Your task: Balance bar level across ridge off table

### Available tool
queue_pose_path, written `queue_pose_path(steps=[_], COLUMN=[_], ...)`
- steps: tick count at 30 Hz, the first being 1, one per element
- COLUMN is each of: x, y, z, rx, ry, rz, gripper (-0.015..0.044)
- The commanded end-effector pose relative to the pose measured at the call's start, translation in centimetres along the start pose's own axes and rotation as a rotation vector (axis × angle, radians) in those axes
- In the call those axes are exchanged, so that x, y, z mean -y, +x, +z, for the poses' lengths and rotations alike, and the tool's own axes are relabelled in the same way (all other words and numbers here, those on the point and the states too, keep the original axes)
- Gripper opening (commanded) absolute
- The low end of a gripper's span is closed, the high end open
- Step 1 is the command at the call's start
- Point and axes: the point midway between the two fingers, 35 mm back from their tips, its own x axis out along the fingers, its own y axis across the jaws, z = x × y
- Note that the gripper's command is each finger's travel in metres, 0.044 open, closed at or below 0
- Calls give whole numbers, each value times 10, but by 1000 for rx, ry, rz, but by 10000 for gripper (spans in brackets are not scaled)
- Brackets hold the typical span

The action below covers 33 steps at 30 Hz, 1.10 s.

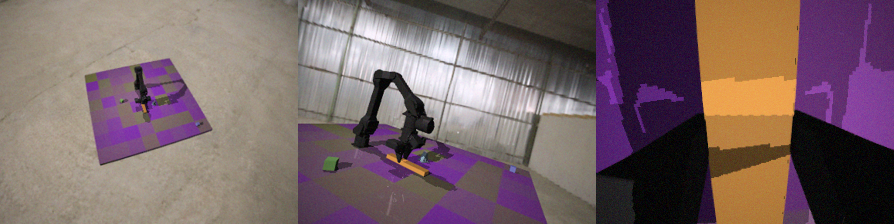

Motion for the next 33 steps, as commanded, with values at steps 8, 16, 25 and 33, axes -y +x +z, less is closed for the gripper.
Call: queue_pose_path(steps=[8,16,25,33], x=[0,0,0,0], y=[-27,-48,-71,-91], z=[5,5,3,0], rx=[9,9,10,10], ry=[-1,-2,-3,-4], rz=[2,3,3,4], gripper=[0,0,0,0])
